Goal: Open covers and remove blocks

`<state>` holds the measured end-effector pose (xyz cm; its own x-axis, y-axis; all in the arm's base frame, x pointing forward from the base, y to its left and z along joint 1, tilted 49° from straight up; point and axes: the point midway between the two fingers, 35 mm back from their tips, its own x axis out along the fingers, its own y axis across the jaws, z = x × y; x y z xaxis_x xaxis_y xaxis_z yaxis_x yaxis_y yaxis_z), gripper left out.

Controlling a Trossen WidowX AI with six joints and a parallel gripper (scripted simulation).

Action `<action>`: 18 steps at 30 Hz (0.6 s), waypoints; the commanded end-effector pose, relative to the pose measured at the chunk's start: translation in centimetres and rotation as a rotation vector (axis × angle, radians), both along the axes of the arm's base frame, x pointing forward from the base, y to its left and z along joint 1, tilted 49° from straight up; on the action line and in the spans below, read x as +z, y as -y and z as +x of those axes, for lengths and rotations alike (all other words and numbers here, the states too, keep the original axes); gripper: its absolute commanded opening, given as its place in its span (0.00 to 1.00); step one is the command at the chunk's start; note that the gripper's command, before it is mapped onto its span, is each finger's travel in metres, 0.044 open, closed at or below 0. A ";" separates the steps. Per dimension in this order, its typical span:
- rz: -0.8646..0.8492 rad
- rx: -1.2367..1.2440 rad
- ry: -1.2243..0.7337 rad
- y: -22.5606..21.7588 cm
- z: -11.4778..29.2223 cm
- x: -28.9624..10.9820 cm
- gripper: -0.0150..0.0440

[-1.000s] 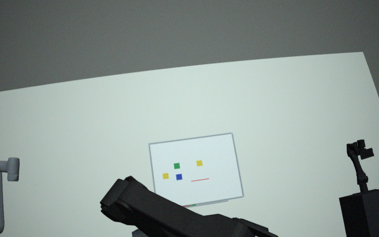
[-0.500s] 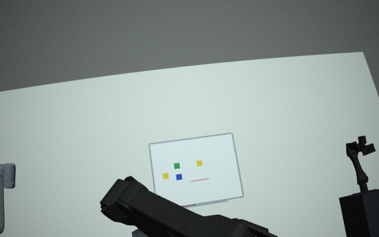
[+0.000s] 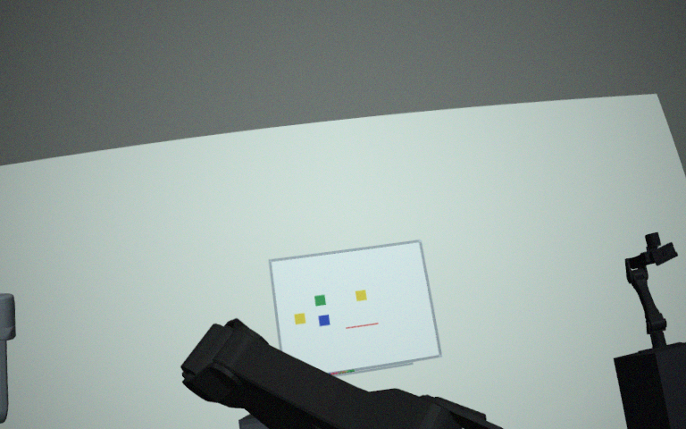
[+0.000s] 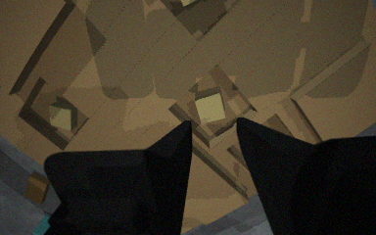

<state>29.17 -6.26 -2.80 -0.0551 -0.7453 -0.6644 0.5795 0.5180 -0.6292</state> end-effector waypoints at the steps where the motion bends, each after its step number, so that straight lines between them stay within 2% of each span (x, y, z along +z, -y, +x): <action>1: -0.008 -0.046 0.053 0.1 0.0 0.0 0.50; 18: -0.022 -0.215 0.243 0.1 0.0 0.0 0.50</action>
